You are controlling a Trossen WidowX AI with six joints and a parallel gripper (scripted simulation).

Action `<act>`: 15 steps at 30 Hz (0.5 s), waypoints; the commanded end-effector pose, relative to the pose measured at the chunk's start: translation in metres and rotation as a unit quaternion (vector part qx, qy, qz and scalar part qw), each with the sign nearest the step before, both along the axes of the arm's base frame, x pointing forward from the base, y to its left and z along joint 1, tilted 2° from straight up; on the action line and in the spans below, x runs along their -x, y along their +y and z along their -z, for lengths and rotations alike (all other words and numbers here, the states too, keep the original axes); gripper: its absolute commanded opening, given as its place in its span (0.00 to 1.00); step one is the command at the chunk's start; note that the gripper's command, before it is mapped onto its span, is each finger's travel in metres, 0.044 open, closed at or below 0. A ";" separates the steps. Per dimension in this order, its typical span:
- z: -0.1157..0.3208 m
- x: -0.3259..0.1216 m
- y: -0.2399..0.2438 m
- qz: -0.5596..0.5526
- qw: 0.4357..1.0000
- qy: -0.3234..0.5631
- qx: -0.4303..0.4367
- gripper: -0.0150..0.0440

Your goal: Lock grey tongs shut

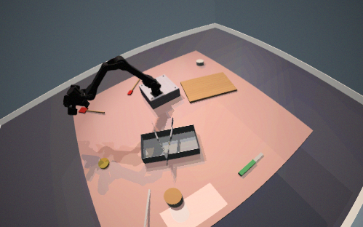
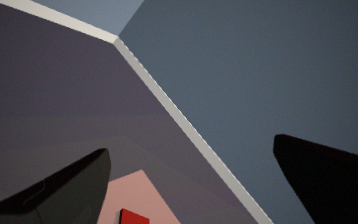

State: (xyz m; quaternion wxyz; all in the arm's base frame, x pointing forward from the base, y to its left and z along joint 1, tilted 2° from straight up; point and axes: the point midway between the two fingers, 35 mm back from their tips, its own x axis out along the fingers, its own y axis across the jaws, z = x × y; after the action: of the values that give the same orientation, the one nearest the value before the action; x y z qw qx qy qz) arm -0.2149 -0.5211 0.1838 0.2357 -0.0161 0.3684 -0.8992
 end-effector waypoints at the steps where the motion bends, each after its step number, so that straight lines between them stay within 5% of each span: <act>1: 0.000 0.000 0.000 0.000 1.000 0.000 0.000 0.98; 7: 0.006 -0.040 -0.016 -0.055 0.998 -0.020 -0.018 1.00; 15: 0.030 -0.166 -0.038 -0.210 0.970 -0.082 -0.088 1.00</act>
State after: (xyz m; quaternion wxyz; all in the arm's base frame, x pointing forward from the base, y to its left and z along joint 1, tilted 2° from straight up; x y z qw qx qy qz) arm -0.1067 -0.5522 0.1573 0.3822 -0.0030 0.4078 -0.8293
